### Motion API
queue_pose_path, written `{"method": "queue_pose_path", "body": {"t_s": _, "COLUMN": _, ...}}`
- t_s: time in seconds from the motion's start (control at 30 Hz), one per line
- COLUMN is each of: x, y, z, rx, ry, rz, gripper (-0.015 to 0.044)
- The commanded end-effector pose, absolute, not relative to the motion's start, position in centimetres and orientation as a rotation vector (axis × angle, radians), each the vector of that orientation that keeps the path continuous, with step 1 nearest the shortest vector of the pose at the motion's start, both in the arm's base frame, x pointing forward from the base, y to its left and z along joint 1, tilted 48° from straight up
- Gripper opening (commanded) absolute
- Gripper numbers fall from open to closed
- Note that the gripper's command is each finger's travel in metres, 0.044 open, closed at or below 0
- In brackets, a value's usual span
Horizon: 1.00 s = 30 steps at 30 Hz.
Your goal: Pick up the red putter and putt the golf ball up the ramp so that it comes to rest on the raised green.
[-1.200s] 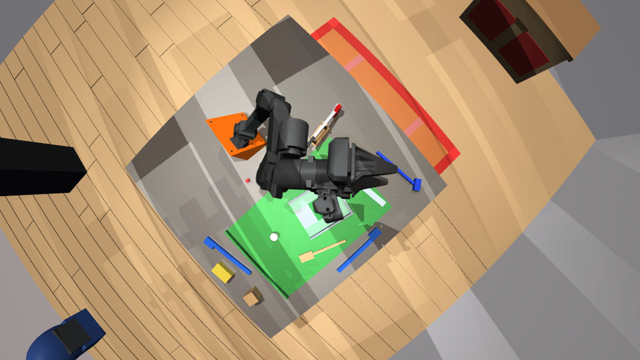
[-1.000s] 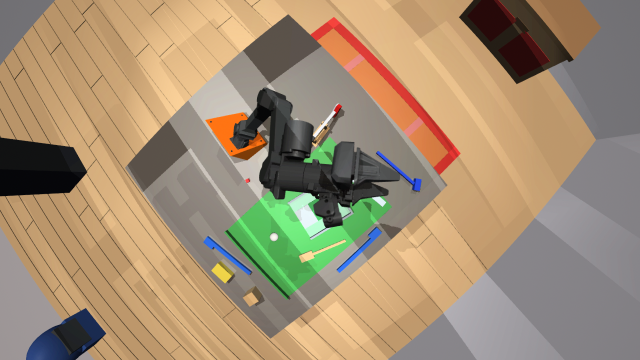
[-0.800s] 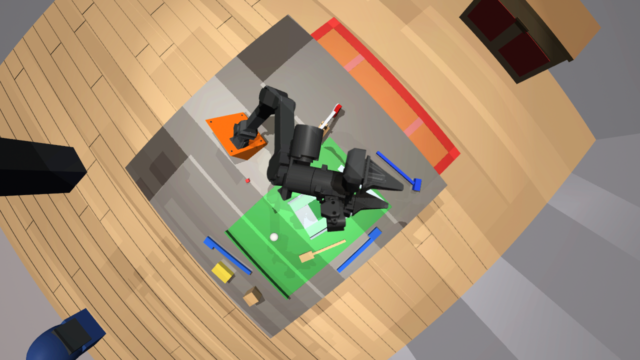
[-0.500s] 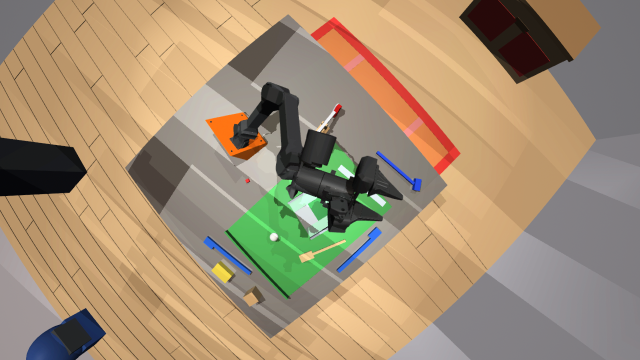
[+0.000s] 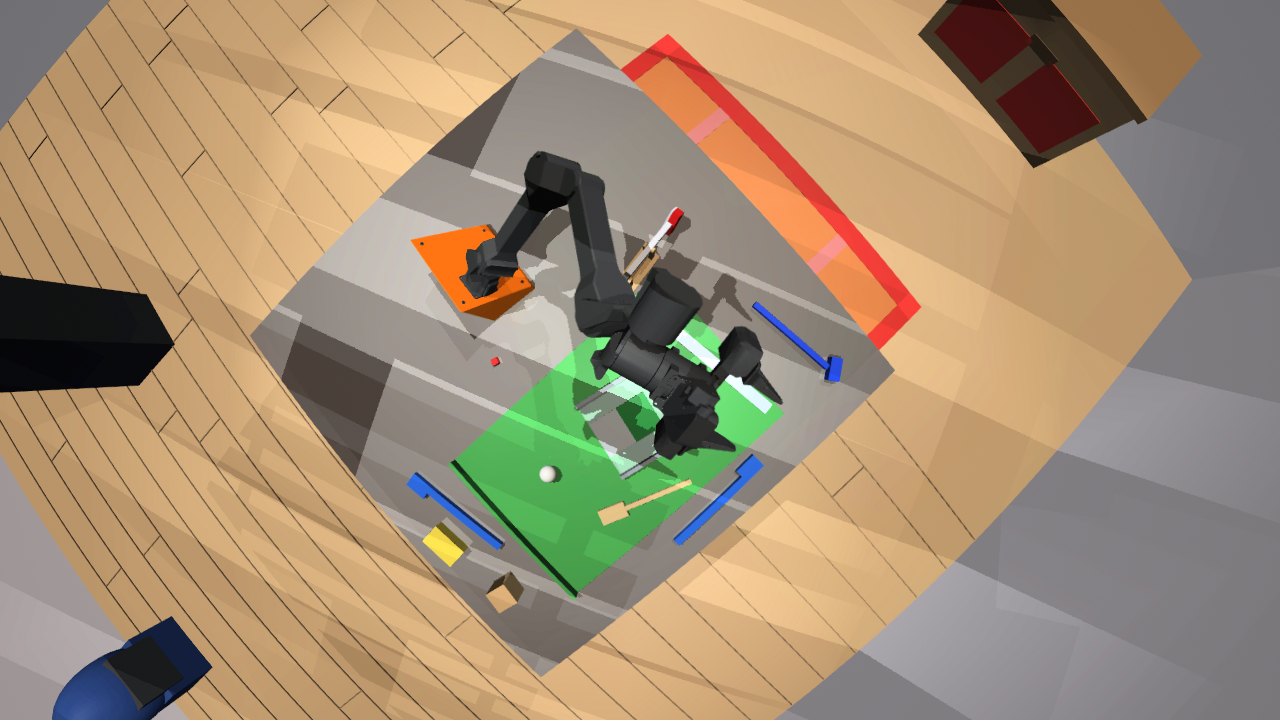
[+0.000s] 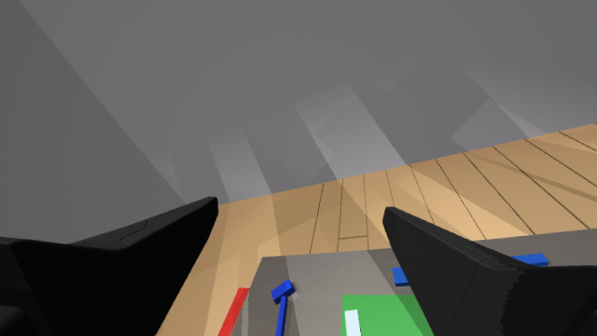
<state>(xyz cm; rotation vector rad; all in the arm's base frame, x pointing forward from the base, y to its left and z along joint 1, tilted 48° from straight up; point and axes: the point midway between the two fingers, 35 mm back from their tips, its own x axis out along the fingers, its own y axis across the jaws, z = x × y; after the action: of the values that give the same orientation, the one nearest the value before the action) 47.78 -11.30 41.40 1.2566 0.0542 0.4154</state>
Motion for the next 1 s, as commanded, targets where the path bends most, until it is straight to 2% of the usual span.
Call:
{"method": "queue_pose_path", "body": {"t_s": 0.0, "x": 46.1, "y": -5.3, "z": 36.8, "rx": 0.846, "ry": 0.23, "rz": 0.411, "gripper": 0.044}}
{"method": "queue_pose_path", "body": {"t_s": 0.5, "x": 42.4, "y": 0.9, "z": 30.9, "rx": 0.376, "ry": 0.414, "rz": 0.543, "gripper": 0.044}}
{"method": "queue_pose_path", "body": {"t_s": 0.97, "x": 36.0, "y": 6.6, "z": 25.8, "rx": -0.079, "ry": 0.518, "rz": 0.819, "gripper": 0.044}}
